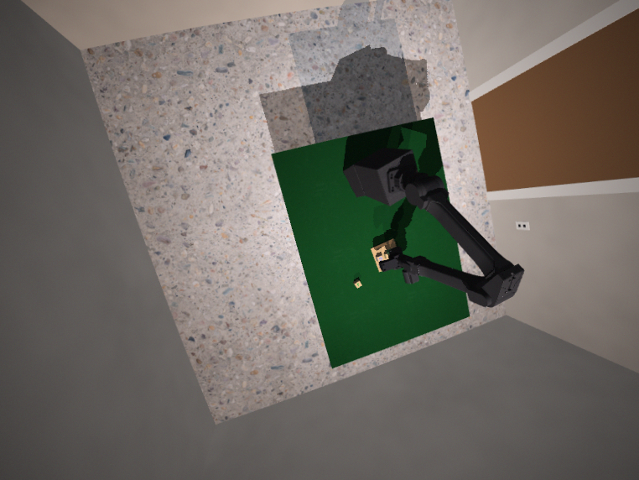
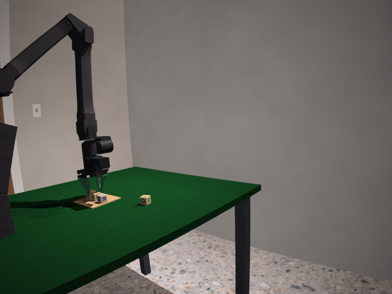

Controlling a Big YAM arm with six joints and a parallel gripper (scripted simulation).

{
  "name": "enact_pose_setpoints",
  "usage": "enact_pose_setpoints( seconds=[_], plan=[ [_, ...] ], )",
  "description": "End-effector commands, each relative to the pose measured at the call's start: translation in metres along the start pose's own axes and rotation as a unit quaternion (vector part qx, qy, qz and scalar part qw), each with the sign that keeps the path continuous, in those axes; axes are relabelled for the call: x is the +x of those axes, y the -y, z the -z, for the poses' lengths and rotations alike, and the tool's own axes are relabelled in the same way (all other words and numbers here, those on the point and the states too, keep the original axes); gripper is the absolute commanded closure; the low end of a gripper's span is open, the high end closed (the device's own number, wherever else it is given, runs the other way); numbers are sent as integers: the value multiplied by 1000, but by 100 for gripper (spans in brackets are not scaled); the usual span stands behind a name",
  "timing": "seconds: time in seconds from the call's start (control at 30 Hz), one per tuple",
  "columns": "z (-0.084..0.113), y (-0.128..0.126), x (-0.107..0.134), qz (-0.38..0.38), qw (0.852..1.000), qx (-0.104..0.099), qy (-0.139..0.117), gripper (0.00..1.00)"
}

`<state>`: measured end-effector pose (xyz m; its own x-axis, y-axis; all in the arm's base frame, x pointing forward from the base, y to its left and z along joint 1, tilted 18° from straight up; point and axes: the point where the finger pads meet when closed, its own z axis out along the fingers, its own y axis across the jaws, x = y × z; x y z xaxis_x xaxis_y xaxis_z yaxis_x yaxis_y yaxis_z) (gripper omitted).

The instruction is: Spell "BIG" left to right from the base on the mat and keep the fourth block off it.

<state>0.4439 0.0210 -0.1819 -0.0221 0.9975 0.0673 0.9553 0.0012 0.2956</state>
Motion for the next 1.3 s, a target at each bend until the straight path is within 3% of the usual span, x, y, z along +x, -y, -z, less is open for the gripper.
enact_pose_setpoints(
  seconds=[0.0,0.5,0.87,1.27],
  plan=[
    [14,-6,-6,-2,1000,-6,4,42],
    [26,-7,-5,-2,1000,-9,3,42],
    [24,-3,-5,-2,1000,-5,3,42],
    [39,-5,-5,-1,1000,-7,3,42]
  ],
)
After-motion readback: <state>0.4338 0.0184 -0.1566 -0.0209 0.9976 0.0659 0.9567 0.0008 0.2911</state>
